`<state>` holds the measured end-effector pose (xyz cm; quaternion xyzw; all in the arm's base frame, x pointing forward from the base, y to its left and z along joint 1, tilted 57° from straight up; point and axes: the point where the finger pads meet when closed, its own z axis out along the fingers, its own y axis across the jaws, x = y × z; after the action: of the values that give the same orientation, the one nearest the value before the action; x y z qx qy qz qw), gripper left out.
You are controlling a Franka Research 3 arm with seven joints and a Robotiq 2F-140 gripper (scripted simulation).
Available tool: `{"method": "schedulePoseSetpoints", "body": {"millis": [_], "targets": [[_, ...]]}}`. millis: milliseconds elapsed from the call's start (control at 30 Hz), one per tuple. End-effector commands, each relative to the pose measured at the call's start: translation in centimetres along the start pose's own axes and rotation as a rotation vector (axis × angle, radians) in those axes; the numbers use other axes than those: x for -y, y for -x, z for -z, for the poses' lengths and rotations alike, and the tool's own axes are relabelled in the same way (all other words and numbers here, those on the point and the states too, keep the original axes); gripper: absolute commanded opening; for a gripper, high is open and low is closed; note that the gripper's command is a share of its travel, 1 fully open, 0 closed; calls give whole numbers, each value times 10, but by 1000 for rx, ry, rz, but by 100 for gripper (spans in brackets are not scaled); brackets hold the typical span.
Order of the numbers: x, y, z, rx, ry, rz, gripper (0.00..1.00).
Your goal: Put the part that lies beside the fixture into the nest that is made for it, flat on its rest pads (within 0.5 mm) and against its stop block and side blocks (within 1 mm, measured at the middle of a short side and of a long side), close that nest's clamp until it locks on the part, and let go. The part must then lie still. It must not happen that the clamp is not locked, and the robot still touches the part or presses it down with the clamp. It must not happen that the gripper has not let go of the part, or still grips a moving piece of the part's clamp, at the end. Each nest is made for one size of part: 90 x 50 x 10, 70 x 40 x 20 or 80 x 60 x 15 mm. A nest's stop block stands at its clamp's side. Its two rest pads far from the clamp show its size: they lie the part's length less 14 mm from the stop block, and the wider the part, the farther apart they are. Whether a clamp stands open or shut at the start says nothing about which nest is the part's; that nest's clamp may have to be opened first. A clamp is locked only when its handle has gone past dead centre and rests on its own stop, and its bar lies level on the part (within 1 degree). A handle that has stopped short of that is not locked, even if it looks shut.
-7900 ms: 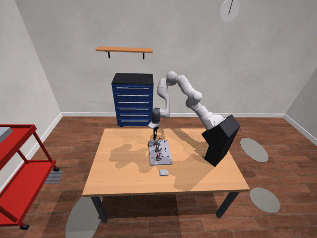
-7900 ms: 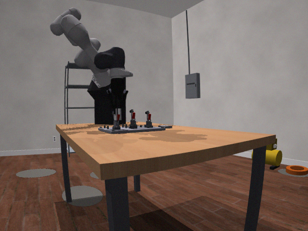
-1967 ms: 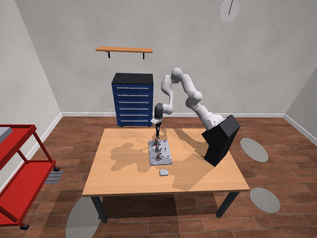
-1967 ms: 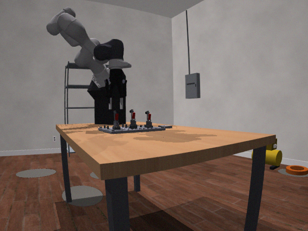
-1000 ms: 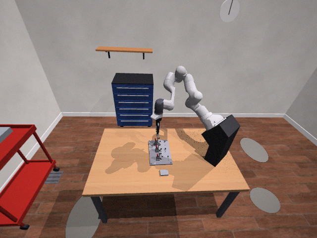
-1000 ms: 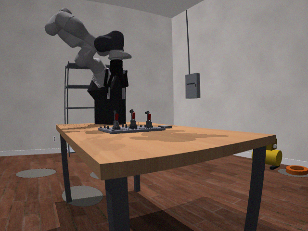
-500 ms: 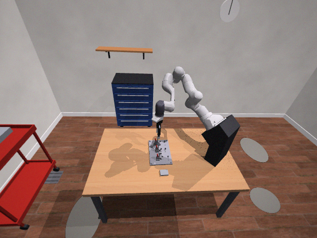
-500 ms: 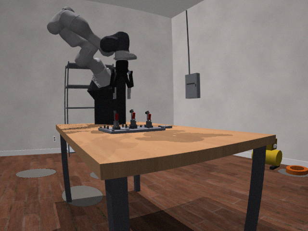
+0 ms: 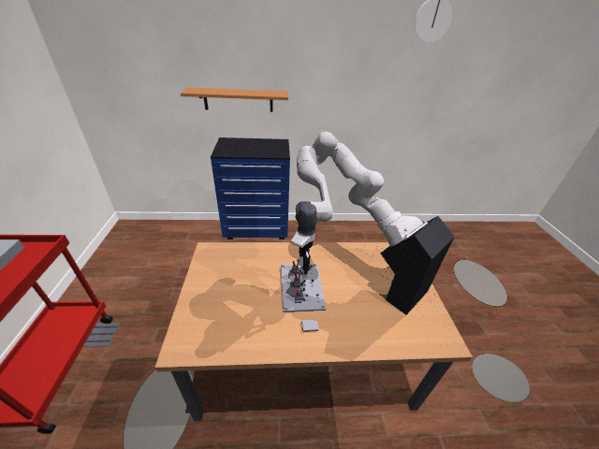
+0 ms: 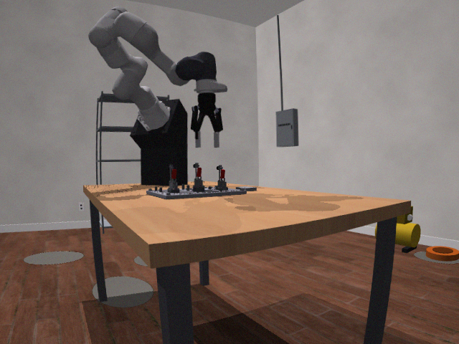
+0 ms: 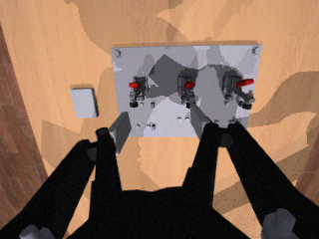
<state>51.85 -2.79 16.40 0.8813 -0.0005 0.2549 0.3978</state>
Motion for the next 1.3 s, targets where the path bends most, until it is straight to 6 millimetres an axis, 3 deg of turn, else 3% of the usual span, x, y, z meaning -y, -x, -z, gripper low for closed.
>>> {"method": "schedulePoseSetpoints", "body": {"millis": [0, 267, 333, 633, 833, 1267], "targets": [[39, 2, -3, 3, 20, -106, 58], [126, 2, -4, 3, 20, -106, 58], [126, 2, -4, 3, 20, -106, 58], [193, 3, -6, 3, 20, -106, 58], [212, 3, -6, 3, 20, -106, 58], [215, 3, -6, 3, 20, -106, 58]]}}
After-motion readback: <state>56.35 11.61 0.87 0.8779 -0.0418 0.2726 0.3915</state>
